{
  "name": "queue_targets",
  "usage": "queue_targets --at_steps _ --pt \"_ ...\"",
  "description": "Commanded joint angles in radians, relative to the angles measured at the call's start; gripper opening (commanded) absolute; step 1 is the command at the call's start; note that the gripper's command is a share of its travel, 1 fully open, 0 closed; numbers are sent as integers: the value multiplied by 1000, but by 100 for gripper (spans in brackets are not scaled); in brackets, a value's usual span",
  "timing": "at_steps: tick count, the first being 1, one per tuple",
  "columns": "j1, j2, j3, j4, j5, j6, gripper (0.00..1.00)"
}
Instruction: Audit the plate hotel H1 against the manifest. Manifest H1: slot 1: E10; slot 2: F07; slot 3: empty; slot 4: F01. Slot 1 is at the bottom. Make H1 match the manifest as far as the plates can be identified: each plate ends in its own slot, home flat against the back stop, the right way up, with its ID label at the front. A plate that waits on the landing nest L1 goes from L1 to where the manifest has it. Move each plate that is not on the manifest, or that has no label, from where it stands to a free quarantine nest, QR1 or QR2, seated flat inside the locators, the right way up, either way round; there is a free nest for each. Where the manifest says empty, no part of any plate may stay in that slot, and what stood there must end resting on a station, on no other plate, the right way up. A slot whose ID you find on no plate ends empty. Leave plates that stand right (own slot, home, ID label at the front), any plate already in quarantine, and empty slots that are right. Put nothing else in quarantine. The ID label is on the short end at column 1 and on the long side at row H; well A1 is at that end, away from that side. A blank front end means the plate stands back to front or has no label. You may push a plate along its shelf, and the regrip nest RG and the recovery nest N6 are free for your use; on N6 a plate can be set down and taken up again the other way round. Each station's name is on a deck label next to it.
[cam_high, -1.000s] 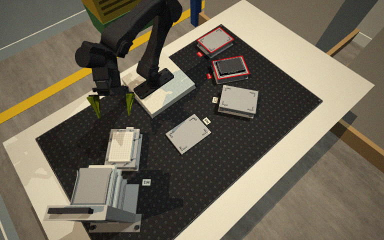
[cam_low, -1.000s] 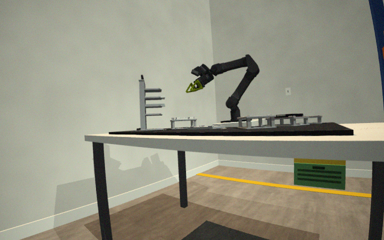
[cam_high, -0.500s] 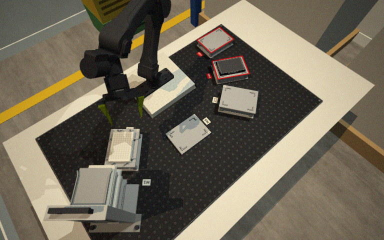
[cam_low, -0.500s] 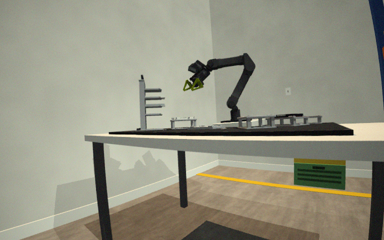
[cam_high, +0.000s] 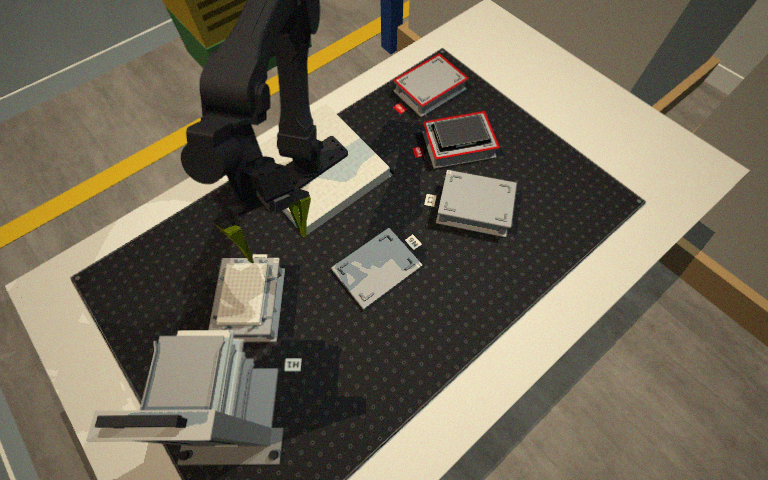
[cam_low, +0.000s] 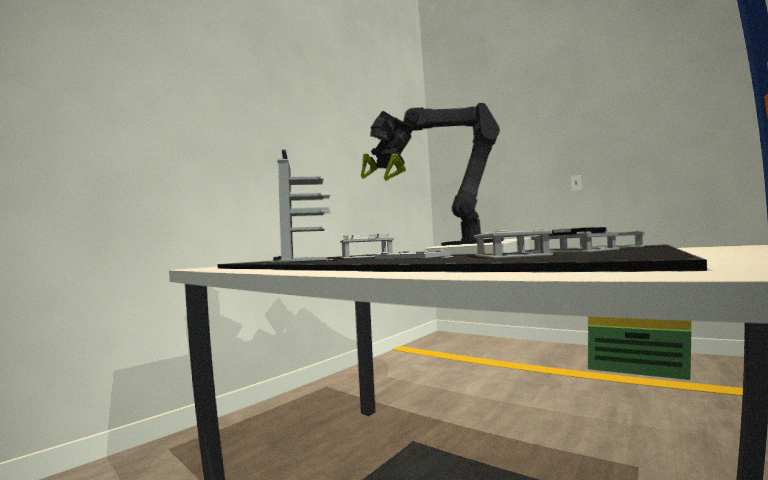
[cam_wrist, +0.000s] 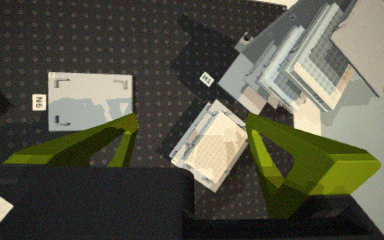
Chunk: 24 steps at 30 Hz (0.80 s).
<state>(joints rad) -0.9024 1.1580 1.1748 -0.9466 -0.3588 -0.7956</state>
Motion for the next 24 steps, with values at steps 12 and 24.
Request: queue_targets --at_steps 12,24 --pt "204 191 240 -206 135 -120 100" --pt "334 383 479 -393 216 -227 100"
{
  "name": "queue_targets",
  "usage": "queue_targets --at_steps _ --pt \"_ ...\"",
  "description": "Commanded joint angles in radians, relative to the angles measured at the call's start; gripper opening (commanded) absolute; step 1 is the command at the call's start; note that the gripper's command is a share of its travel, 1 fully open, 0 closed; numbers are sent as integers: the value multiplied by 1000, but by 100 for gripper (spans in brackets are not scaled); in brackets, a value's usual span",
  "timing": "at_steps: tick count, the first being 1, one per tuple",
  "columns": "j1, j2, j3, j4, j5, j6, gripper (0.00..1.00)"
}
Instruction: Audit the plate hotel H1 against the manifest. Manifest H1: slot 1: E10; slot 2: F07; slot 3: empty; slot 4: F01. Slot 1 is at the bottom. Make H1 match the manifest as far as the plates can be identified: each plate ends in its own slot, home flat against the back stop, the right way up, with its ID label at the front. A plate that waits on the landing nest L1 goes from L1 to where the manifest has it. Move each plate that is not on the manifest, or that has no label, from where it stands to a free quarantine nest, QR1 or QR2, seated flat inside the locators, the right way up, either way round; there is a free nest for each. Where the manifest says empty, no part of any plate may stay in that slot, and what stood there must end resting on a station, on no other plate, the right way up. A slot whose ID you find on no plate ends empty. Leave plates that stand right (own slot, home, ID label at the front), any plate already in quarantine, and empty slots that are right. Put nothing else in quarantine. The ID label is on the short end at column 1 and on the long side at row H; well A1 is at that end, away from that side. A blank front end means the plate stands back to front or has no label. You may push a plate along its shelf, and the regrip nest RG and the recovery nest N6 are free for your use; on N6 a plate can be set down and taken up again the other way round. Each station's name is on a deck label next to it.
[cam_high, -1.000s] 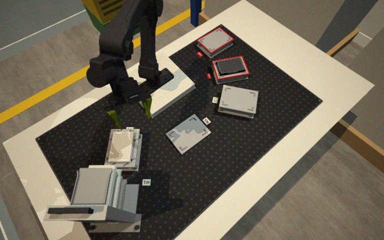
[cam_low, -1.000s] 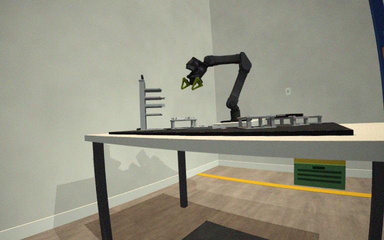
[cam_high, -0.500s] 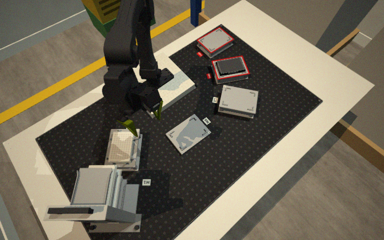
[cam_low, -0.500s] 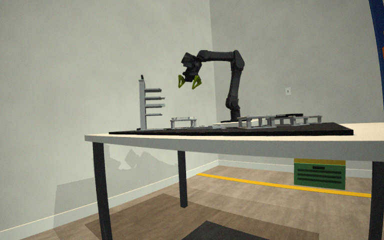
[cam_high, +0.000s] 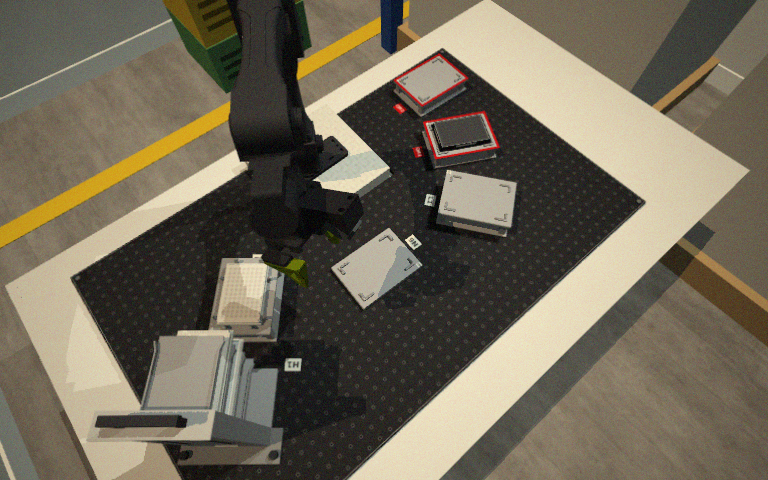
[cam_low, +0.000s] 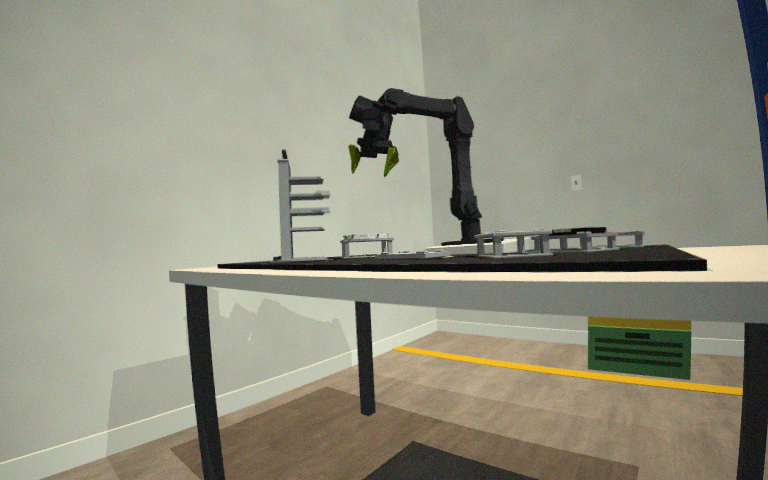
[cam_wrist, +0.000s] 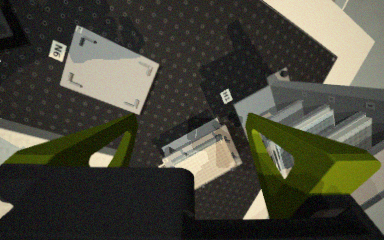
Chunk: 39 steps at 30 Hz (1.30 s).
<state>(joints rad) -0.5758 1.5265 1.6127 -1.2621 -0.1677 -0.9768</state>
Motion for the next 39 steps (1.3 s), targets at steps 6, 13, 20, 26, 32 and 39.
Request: queue_targets --at_steps 6,13,20,26,32,39 --pt "17 71 117 -153 43 -116 100" --pt "40 171 253 -283 85 -231 100" --pt "54 238 330 -309 105 -266 100" --pt "56 251 335 -305 109 -268 100" --pt "57 255 338 -308 112 -271 100" --pt "57 255 338 -308 112 -271 100"
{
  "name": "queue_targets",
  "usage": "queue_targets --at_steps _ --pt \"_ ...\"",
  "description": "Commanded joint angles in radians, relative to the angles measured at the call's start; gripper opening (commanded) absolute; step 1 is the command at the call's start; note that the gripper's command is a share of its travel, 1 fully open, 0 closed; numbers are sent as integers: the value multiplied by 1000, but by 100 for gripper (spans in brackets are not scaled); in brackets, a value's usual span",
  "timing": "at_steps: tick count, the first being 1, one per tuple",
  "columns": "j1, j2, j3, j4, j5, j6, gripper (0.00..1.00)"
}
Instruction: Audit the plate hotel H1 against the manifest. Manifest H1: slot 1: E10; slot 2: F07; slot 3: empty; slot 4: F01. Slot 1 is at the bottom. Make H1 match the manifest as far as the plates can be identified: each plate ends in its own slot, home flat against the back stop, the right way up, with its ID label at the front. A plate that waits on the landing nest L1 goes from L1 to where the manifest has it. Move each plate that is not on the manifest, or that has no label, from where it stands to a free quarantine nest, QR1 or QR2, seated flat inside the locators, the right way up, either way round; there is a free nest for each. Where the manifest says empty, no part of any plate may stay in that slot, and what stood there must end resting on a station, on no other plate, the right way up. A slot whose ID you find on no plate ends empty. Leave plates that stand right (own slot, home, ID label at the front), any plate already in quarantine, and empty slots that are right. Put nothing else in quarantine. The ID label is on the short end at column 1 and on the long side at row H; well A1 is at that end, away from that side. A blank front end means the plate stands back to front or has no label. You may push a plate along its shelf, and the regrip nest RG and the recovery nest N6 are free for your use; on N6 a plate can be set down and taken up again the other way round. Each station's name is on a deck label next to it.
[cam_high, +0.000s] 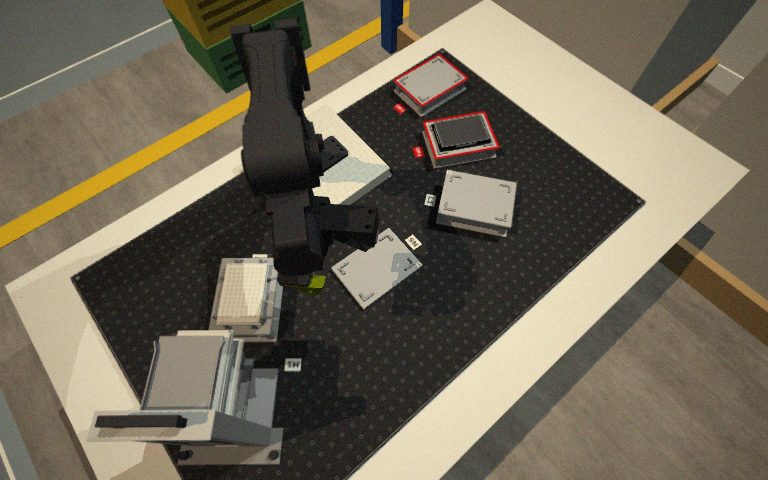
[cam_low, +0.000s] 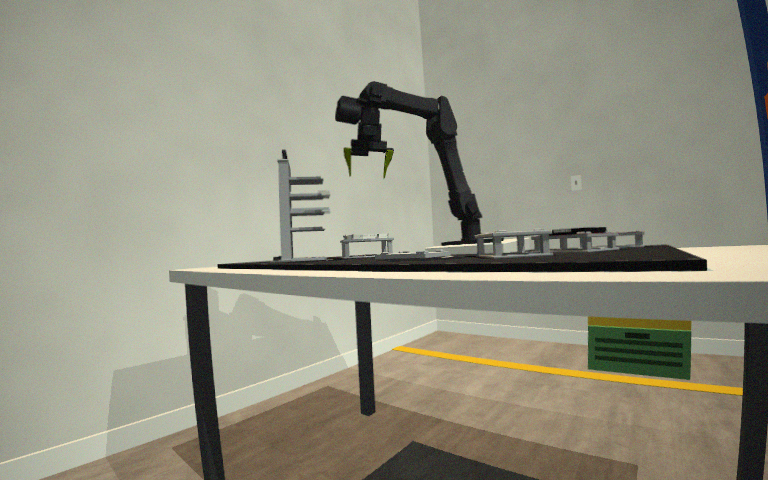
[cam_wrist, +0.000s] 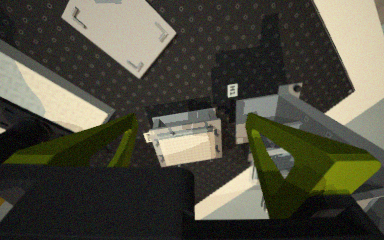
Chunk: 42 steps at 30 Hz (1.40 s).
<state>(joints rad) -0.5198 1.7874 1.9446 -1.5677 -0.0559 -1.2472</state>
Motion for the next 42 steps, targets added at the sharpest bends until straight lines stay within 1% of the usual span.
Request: queue_targets --at_steps 1,38,39,42 --pt "1 -6 6 -2 0 -1 100" --pt "1 -5 4 -2 2 -5 100" --pt "25 17 -31 -2 50 -109 100" --pt "25 7 -85 -2 50 -109 100"
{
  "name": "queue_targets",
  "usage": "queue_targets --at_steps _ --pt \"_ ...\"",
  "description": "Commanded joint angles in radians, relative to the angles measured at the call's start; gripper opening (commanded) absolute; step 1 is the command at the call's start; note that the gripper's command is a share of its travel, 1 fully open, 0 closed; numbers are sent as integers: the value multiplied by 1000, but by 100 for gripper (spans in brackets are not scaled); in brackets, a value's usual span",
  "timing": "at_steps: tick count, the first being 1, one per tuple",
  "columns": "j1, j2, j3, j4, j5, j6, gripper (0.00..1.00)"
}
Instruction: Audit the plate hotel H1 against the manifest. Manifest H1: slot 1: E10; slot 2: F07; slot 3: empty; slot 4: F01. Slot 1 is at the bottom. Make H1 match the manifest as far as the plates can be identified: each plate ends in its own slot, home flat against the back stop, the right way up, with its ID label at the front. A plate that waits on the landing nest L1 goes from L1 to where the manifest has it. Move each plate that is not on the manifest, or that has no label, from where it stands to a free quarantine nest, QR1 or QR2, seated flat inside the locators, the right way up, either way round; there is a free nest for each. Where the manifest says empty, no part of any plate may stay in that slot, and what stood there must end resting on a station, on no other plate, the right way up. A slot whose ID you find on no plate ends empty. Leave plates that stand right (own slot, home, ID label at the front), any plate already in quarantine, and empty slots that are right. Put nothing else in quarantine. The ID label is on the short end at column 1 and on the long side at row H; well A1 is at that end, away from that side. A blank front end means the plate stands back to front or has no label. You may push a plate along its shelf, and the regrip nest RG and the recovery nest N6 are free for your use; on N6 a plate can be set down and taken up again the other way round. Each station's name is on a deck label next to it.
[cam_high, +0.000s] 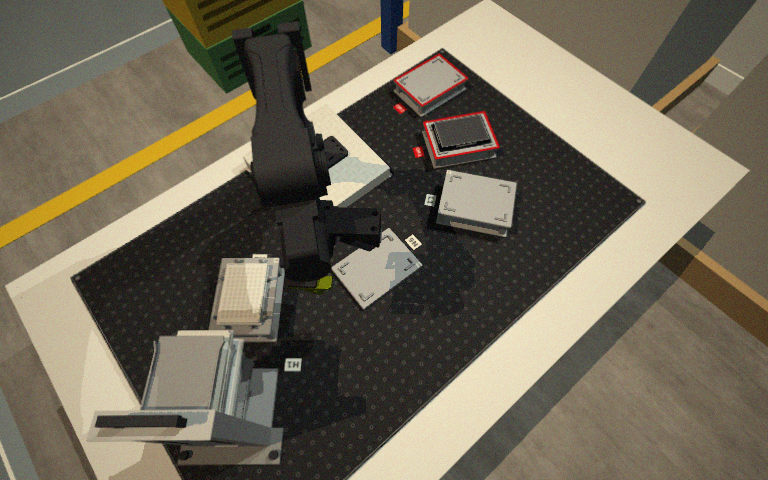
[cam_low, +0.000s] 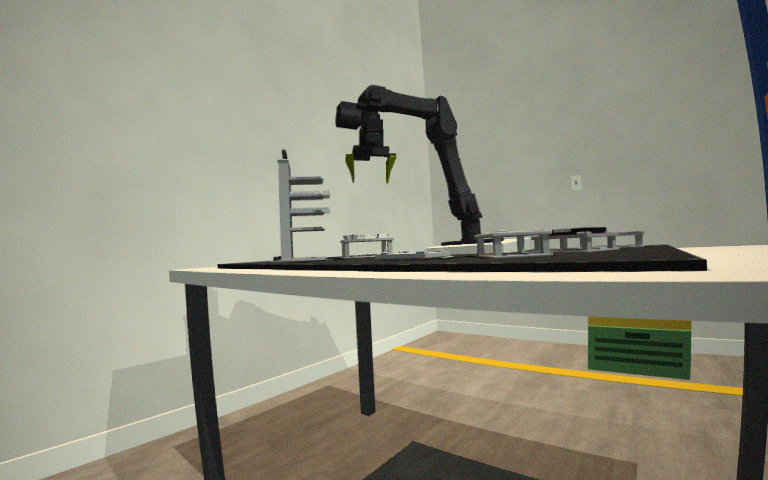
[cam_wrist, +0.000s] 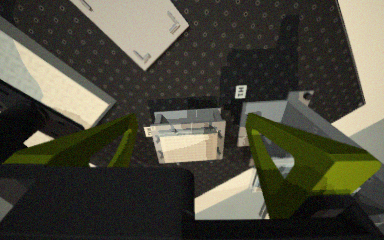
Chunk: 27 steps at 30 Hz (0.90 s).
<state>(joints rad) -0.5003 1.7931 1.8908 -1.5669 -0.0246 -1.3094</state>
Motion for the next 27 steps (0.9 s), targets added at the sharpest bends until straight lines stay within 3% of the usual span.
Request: queue_targets --at_steps 1,8,10,19,27 --pt "6 -2 -48 8 19 -46 100" --pt "6 -20 -165 107 19 -46 100" --pt "6 -20 -165 107 19 -46 100" --pt "7 -28 -295 228 19 -45 100" --pt "7 -28 -295 229 19 -45 100"
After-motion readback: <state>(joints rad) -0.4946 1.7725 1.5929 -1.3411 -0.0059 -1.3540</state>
